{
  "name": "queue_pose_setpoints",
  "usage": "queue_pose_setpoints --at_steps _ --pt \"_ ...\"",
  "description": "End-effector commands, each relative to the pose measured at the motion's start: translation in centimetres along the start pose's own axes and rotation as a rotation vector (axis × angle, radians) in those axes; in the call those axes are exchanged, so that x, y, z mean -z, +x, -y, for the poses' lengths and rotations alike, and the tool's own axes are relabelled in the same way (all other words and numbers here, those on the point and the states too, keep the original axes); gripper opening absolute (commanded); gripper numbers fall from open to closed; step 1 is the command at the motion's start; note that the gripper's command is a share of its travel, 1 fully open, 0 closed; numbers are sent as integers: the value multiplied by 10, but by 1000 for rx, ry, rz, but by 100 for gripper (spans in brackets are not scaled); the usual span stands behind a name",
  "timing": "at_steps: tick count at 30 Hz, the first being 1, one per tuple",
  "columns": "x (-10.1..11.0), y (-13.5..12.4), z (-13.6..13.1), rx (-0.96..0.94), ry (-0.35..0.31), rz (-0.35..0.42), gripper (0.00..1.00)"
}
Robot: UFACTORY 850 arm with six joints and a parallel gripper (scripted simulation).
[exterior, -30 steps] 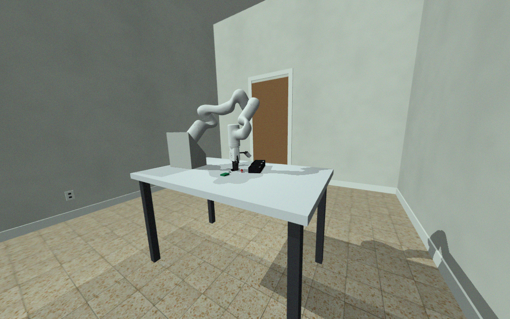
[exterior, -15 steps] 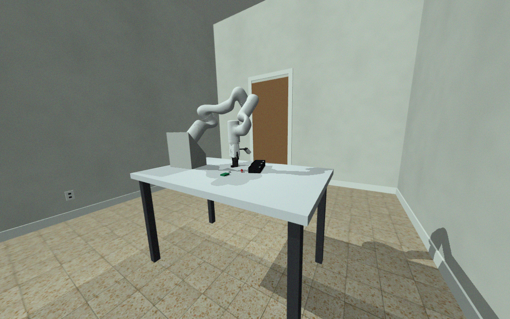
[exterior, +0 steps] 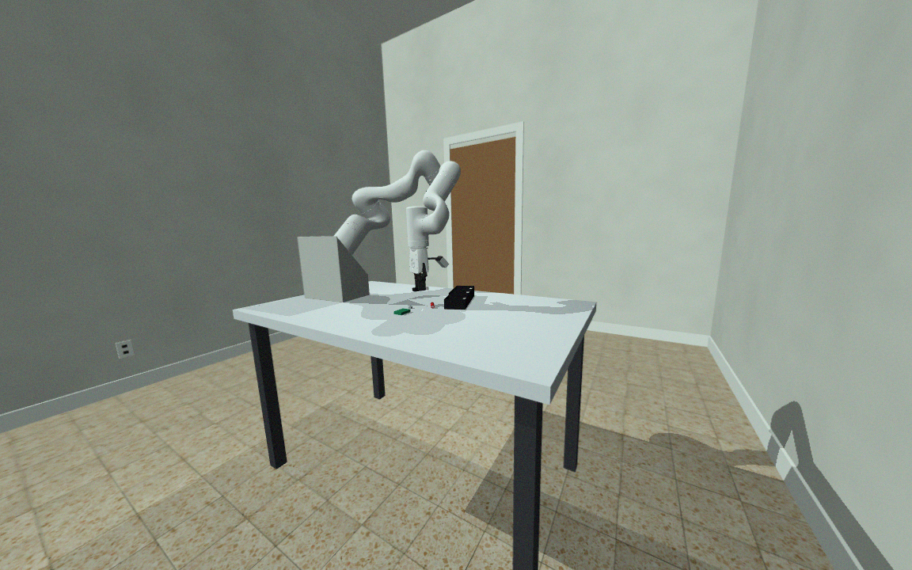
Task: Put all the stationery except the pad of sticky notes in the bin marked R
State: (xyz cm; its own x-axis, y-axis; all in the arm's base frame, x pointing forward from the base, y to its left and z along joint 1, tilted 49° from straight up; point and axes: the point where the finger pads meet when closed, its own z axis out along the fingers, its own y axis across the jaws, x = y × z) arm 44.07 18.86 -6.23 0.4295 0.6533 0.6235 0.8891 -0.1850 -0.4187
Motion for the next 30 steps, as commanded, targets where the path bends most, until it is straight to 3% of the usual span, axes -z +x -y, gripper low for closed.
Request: queue_pose_setpoints --at_steps 1,12,26,30 --pt "1 0 -1 0 -1 0 0" --pt "7 0 0 0 -1 0 0" --pt "7 47 -54 0 -1 -1 0" --pt "7 62 -72 190 -1 0 0"
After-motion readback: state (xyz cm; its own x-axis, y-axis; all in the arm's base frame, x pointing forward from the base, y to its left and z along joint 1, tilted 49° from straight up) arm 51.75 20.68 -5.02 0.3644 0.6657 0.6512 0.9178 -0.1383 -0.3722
